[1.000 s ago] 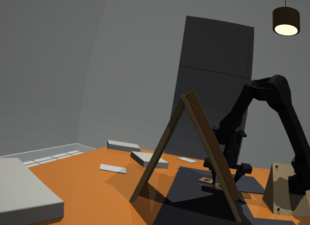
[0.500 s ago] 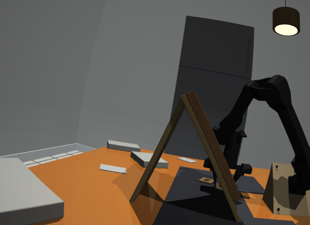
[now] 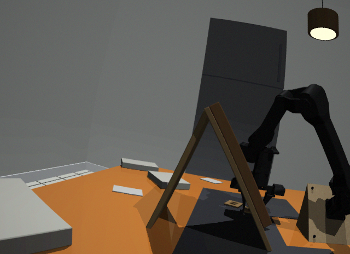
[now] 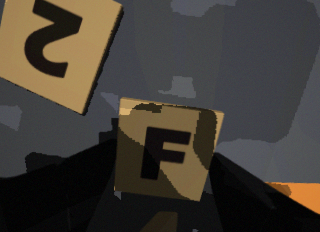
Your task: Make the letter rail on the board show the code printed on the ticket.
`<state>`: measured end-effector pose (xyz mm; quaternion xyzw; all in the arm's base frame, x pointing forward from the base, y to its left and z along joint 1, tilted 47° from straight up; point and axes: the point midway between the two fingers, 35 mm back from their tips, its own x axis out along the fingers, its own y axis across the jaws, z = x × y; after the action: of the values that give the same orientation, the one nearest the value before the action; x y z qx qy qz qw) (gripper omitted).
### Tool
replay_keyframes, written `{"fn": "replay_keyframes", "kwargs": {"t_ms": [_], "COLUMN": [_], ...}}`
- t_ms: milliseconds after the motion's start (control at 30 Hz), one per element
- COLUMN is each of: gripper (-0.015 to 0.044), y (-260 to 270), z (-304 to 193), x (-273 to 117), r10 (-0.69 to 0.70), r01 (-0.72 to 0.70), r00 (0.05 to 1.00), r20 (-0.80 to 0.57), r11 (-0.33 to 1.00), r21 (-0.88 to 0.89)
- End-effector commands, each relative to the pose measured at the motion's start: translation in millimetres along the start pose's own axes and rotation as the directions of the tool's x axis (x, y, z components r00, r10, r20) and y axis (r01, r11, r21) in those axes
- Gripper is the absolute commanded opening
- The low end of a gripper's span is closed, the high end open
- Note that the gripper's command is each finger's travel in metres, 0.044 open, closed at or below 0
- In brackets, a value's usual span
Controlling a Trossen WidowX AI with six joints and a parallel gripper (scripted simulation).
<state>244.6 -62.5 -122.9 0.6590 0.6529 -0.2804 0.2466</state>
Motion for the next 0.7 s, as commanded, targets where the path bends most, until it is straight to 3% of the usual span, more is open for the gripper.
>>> {"fn": "replay_keyframes", "kwargs": {"t_ms": [0,667], "gripper": [0.0000,0.0000], "y": [0.0,-0.9], "z": [0.1,-1.5], "x": [-3.4,-14.4], "r10": [0.000,0.000], "r01": [0.000,0.000], "r00": [1.000,1.000], "r20": [0.002,0.003], "r11": [1.000,1.000], "r21": [-0.004,-0.004]}}
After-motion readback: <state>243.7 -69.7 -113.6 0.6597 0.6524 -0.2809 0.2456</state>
